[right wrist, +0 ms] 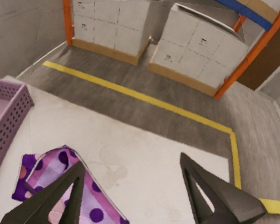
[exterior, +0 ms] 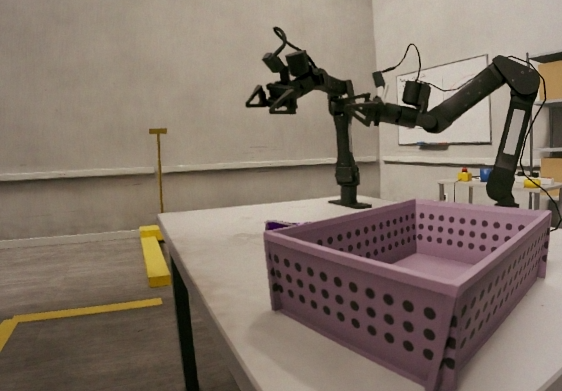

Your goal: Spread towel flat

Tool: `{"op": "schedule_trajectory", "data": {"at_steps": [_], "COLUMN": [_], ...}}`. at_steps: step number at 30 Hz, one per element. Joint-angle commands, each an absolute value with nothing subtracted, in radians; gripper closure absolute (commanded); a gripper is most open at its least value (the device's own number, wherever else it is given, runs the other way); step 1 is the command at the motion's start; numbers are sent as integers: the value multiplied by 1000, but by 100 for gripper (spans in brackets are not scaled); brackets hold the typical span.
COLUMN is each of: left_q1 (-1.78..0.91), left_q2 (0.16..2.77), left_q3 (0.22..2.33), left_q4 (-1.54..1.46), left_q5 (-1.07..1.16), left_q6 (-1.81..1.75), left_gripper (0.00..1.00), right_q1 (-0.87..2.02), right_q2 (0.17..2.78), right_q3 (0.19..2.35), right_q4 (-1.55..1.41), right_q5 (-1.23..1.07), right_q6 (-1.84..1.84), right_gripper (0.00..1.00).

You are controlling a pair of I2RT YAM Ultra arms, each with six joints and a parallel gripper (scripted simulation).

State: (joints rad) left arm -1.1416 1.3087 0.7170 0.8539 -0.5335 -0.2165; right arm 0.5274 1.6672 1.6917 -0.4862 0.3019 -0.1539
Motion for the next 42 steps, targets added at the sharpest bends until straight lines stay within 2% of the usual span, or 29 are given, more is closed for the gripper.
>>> {"op": "schedule_trajectory", "data": {"at_steps": [1, 3, 6, 9, 13, 17, 19, 21, 23, 24, 26, 27, 30, 32, 35, 37, 40, 41, 42], "left_q1": [-1148, -1142, -1150, -1144, -1130, -1142, -1130, -973, -948, -949, -949, -953, -770, -763, -580, -572, -389, -392, -392], "left_q2": [1223, 1217, 1116, 1114, 963, 910, 946, 942, 953, 953, 953, 960, 939, 935, 944, 942, 944, 927, 927], "left_q3": [774, 793, 824, 838, 880, 946, 968, 974, 982, 986, 986, 990, 990, 990, 989, 990, 989, 991, 991], "left_q4": [641, 592, 456, 426, 222, 61, 22, 7, 2, -4, -4, -4, -7, -11, -8, -11, -9, -12, -12], "left_q5": [-394, -381, -270, -263, -64, -16, -184, -40, -8, -115, -115, -193, -19, -207, -20, -207, -20, -130, -130], "left_q6": [-153, -161, -103, -106, -15, 2, 17, -11, -5, 9, 9, 14, -2, 12, -5, 8, -5, 2, 2], "left_gripper": [0, 0, 0, 0, 0, 0, 0, 0, 0, 0, 0, 0, 0, 0, 0, 0, 0, 0, 0], "right_q1": [538, 538, 539, 538, 509, 536, 508, 363, 348, 352, 352, 337, 184, 168, 6, -6, 8, 6, 6], "right_q2": [1511, 1490, 1322, 1311, 1063, 929, 916, 939, 955, 953, 953, 929, 937, 932, 943, 950, 948, 949, 949], "right_q3": [1578, 1540, 1381, 1361, 1101, 972, 956, 983, 991, 984, 984, 989, 990, 987, 990, 994, 993, 994, 994], "right_q4": [-360, -319, -251, -229, -87, -22, -8, -3, 9, 10, 10, 11, 10, 10, 11, 14, 15, 15, 15], "right_q5": [221, 216, 145, 142, 15, -10, 163, 19, 0, 115, 115, 175, 14, 183, 13, -2, -8, -8, -8], "right_q6": [-104, -107, -69, -70, -14, 1, 10, -4, 2, 6, 6, 5, -1, 0, 0, 4, 3, 3, 3], "right_gripper": [0, 0, 0, 0, 0, 0, 0, 0, 0, 0, 0, 0, 0, 0, 0, 0, 0, 0, 0]}}
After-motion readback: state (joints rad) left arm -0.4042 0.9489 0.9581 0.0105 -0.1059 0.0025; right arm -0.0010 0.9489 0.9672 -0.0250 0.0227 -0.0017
